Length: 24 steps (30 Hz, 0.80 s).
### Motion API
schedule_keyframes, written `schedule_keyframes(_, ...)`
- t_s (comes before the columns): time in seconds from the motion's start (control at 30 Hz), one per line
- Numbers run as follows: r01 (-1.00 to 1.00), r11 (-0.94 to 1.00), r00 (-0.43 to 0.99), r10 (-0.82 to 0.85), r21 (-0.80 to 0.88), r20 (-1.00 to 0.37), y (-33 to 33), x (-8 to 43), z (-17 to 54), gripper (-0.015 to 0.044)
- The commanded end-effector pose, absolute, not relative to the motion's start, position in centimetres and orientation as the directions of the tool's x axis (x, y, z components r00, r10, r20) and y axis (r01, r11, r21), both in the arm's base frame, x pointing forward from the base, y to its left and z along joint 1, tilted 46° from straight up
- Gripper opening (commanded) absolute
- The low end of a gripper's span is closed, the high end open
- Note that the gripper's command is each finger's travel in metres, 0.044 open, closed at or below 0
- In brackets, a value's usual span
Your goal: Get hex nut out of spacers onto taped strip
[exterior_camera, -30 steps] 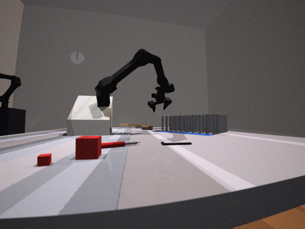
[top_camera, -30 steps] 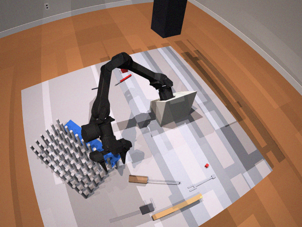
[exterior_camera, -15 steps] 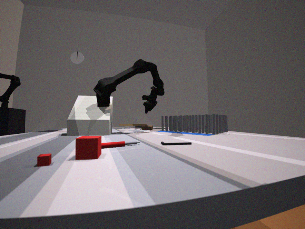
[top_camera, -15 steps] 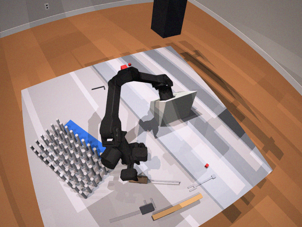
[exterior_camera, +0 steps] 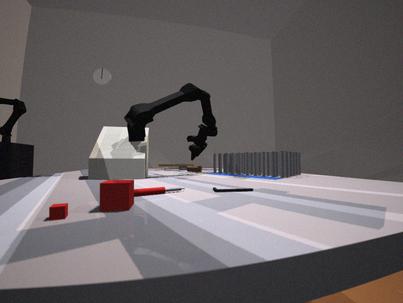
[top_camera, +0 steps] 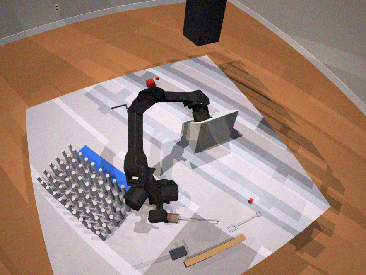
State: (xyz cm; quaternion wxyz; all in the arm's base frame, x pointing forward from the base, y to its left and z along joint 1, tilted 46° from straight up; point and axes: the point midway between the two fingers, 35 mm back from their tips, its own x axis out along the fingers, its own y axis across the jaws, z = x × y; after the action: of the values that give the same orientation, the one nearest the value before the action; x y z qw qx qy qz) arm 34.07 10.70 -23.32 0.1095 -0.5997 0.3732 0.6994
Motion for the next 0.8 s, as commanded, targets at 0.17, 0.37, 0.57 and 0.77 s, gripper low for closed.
schedule_keyframes(0.17, -0.601, -0.701, -0.248, -0.292, 0.384, -0.924, 10.64, 33.91, -23.16, 0.044)
schedule_keyframes(0.37, -0.601, -0.701, -0.249, -0.292, 0.384, -0.923, 10.57, 33.81, -23.14, 0.0309)
schedule_keyframes(0.57, -0.601, -0.701, -0.249, -0.292, 0.384, -0.923, 10.57, 33.81, -23.14, 0.028)
schedule_keyframes(0.77, -0.601, -0.701, -0.248, -0.292, 0.384, -0.923, 10.49, 33.81, -23.22, 0.028)
